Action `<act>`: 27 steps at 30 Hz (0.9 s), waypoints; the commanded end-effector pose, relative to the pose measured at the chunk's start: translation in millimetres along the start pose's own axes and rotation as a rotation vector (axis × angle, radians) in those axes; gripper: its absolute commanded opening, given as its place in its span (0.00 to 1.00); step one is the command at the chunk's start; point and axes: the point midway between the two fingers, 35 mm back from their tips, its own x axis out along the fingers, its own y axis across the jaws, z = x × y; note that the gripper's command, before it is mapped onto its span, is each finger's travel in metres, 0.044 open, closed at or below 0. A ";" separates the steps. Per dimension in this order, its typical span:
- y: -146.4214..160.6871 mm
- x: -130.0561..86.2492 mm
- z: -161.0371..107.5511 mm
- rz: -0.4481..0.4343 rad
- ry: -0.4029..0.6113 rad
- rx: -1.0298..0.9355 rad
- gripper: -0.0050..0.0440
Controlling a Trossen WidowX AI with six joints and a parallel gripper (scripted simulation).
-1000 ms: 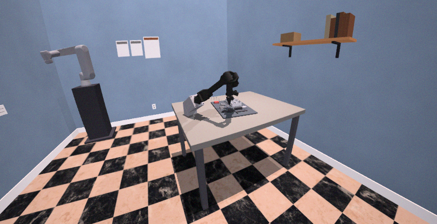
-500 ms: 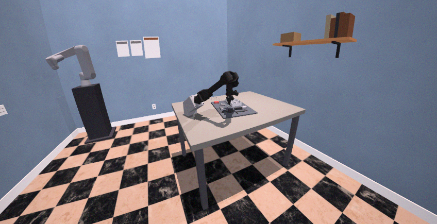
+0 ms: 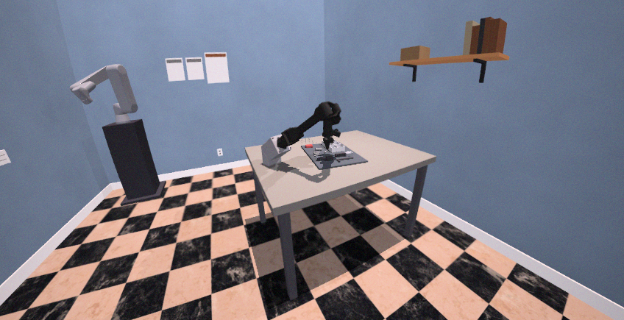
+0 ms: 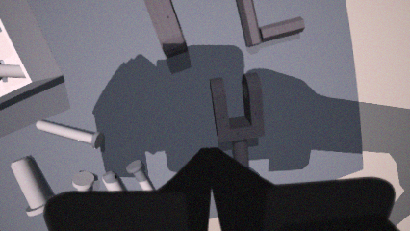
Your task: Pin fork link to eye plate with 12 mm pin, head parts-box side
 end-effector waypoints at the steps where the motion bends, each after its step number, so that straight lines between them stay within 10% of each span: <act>1: -0.1 -4.8 6.1 0.012 -0.014 0.023 0.00; 4: -0.1 -4.8 6.1 0.012 -0.014 0.023 0.00; 5: -0.1 -4.8 6.1 0.012 -0.014 0.023 0.61; 27: -6.1 0.7 2.8 0.005 -0.008 -0.105 0.61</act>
